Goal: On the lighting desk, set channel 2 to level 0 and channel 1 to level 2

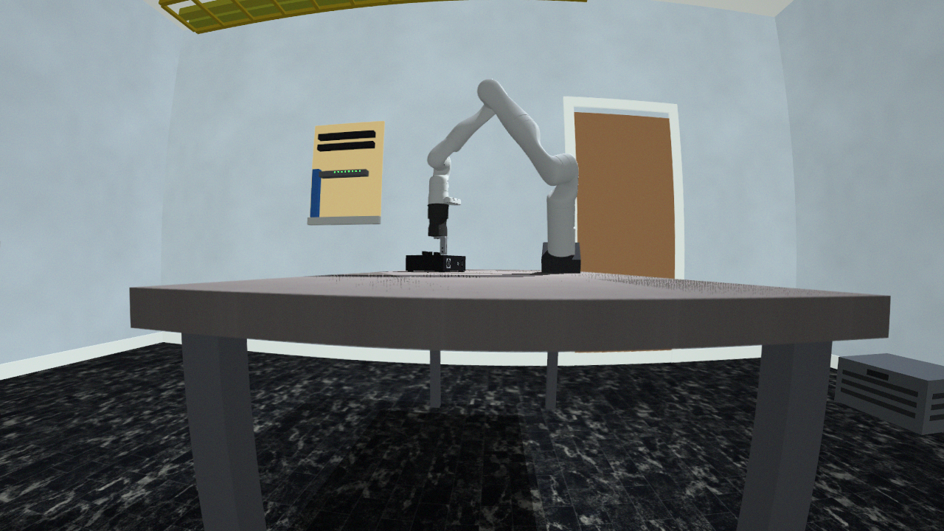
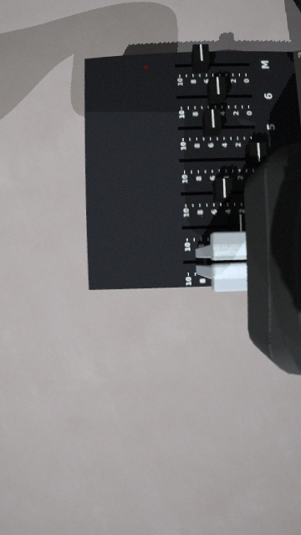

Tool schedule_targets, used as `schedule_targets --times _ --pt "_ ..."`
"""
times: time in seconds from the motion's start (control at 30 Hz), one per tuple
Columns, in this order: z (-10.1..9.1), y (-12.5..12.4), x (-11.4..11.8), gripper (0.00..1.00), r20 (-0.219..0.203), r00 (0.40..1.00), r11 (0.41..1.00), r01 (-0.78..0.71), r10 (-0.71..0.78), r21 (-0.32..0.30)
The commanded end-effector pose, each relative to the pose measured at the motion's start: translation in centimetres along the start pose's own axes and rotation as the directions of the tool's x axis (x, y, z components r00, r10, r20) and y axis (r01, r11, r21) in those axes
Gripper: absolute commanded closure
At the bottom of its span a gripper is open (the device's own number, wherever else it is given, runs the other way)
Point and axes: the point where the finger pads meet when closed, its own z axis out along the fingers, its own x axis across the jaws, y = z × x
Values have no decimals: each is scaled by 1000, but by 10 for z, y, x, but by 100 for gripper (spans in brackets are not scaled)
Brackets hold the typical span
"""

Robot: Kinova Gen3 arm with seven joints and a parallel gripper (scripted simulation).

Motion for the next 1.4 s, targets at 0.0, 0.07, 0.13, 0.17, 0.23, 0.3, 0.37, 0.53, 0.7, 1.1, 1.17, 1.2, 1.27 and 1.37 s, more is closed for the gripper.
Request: schedule_targets --times 0.0,0.07,0.13,0.17,0.23,0.3,0.37,0.53,0.7,1.1,1.17,1.2,1.27,1.37 --pt "-1 0 -1 100 1 1000 1000 -1 1 -2" --pt "-1 -1 -1 100 1 1000 1000 -1 1 -2" --pt "-1 -1 -1 100 1 1000 1000 -1 1 -2" --pt "-1 -1 -1 100 1 1000 1000 -1 1 -2" --pt "-1 -1 -1 100 1 1000 1000 -1 1 -2" --pt "-3 -1 -1 100 1 1000 1000 -1 1 -2" --pt "-5 -1 -1 100 1 1000 1000 -1 1 -2" --pt "-18 -1 -1 100 1 1000 1000 -1 1 -2" --pt "-27 -1 -1 100 1 1000 1000 -1 1 -2" --pt "-41 -1 -1 100 1 1000 1000 -1 1 -2" --pt "-41 -1 -1 100 1 1000 1000 -1 1 -2" --pt "-41 -1 -1 100 1 1000 1000 -1 1 -2" --pt "-41 -1 -1 100 1 1000 1000 -1 1 -2" --pt "-41 -1 -1 100 1 1000 1000 -1 1 -2"
